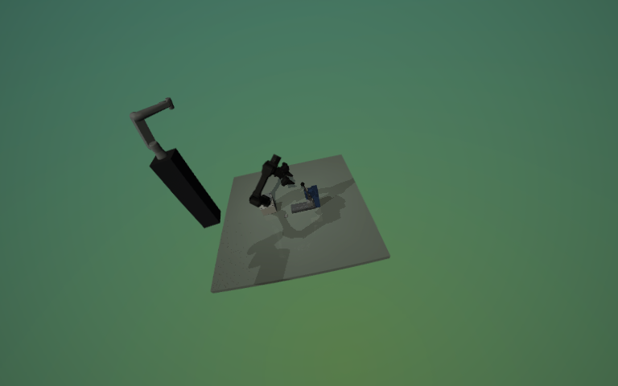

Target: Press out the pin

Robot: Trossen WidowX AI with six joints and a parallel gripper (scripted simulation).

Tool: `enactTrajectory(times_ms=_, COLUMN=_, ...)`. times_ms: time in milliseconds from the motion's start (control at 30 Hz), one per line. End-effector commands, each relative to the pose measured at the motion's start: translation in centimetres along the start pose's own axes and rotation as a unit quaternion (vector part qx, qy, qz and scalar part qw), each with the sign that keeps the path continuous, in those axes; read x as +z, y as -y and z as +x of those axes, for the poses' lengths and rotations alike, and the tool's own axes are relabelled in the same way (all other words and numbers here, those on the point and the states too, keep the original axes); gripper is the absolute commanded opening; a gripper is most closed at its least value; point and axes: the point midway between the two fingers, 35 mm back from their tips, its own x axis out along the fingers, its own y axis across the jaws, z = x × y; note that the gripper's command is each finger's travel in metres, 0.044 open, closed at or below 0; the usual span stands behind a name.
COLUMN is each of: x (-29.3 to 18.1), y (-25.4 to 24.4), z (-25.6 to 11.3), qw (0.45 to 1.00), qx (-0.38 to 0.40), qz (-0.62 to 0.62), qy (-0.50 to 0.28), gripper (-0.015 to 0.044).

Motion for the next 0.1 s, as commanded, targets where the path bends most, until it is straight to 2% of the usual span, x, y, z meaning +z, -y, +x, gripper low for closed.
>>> enactTrajectory(times_ms=0, x=0.02, y=0.05, z=-0.02, qw=1.000, qx=-0.002, qz=0.001, qy=0.001, gripper=0.0440)
enactTrajectory(times_ms=67, x=0.02, y=0.05, z=-0.02, qw=1.000, qx=-0.002, qz=0.001, qy=0.001, gripper=0.0440)
